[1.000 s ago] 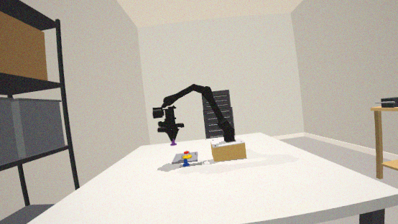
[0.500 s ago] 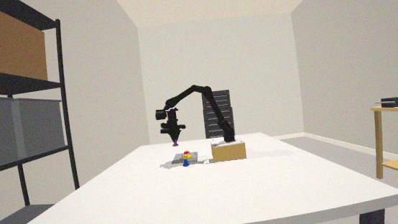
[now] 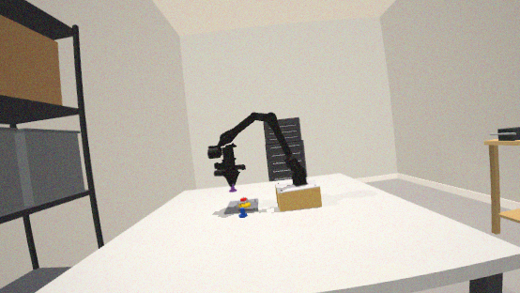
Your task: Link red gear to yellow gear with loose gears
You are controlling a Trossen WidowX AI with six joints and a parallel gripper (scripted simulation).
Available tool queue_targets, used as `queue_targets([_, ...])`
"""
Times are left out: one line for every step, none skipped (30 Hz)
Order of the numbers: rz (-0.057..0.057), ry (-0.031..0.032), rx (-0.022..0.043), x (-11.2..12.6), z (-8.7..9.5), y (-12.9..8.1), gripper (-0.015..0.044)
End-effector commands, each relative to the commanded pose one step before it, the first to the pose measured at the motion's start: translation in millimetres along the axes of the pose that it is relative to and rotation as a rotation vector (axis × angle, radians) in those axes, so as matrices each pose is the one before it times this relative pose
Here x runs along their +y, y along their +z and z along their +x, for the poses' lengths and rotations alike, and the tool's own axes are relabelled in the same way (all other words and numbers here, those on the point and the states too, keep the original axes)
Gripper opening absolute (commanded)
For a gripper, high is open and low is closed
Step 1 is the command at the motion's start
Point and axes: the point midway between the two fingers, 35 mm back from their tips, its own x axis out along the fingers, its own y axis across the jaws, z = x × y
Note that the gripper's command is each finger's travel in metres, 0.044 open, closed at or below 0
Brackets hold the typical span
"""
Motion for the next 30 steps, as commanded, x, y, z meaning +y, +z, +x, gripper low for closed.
queue_targets([-0.0008,0.00616,-0.00326,-10.99,2.11,2.01,0.0])
queue_targets([0.0,-0.00026,-0.00007,-2.64,0.98,0.57,0.0])
queue_targets([0.0,-0.00026,-0.00006,-2.64,0.98,0.55,0.0])
queue_targets([0.0,-0.00026,-0.00006,-2.64,0.97,0.52,0.0])
queue_targets([-0.0001,-0.00029,-0.00009,-2.65,0.94,0.5,0.0])
queue_targets([-0.0001,-0.00029,-0.00008,-2.65,0.94,0.47,0.0])
queue_targets([-0.0001,-0.00029,-0.00008,-2.65,0.94,0.44,0.0])
queue_targets([-0.0001,-0.00029,-0.00008,-2.66,0.94,0.41,0.0])
queue_targets([-0.0001,-0.00028,-0.00007,-2.65,0.94,0.39,0.0])
queue_targets([-0.0001,-0.00027,-0.00006,-2.65,0.95,0.36,0.0])
queue_targets([-0.0001,-0.00026,-0.00006,-2.65,0.95,0.33,0.0])
queue_targets([-0.0001,-0.00026,-0.00006,-2.65,0.95,0.31,0.0])
queue_targets([0.0,-0.00024,-0.00005,-2.65,0.97,0.28,0.0])
queue_targets([0.0,-0.00024,-0.00004,-2.65,0.96,0.25,0.0])
queue_targets([0.0,-0.00023,-0.00004,-2.64,0.96,0.22,0.0])
queue_targets([0.0,-0.00023,-0.00004,-2.64,0.96,0.2,0.0])
queue_targets([0.0,-0.00023,-0.00004,-2.64,0.96,0.17,0.0])
queue_targets([0.0,-0.00023,-0.00004,-2.64,0.96,0.14,0.0])
queue_targets([0.0,-0.00023,-0.00004,-2.64,0.96,0.12,0.0])
queue_targets([0.0,-0.00023,-0.00004,-2.63,0.95,0.09,0.0])
queue_targets([0.0,-0.00022,-0.00004,-2.63,0.95,0.06,0.0])
queue_targets([0.0,-0.00022,-0.00004,-2.63,0.95,0.04,0.0])
queue_targets([0.0,-0.00022,-0.00004,-2.62,0.95,0.01,0.0])
queue_targets([0.0,-0.00022,-0.00004,-2.62,0.95,-0.02,0.0])
queue_targets([0.0,-0.00022,-0.00004,-2.61,0.94,-0.04,0.0])
queue_targets([0.0,-0.00022,-0.00003,-2.61,0.94,-0.07,0.0])
queue_targets([0.0,-0.00021,-0.00003,-2.61,0.94,-0.09,0.0])
queue_targets([0.0,-0.00021,-0.00003,-2.6,0.94,-0.12,0.0])
queue_targets([0.0,-0.00021,-0.00003,-2.59,0.94,-0.15,0.0])
queue_targets([0.0,-0.00021,-0.00003,-2.59,0.93,-0.17,0.0])
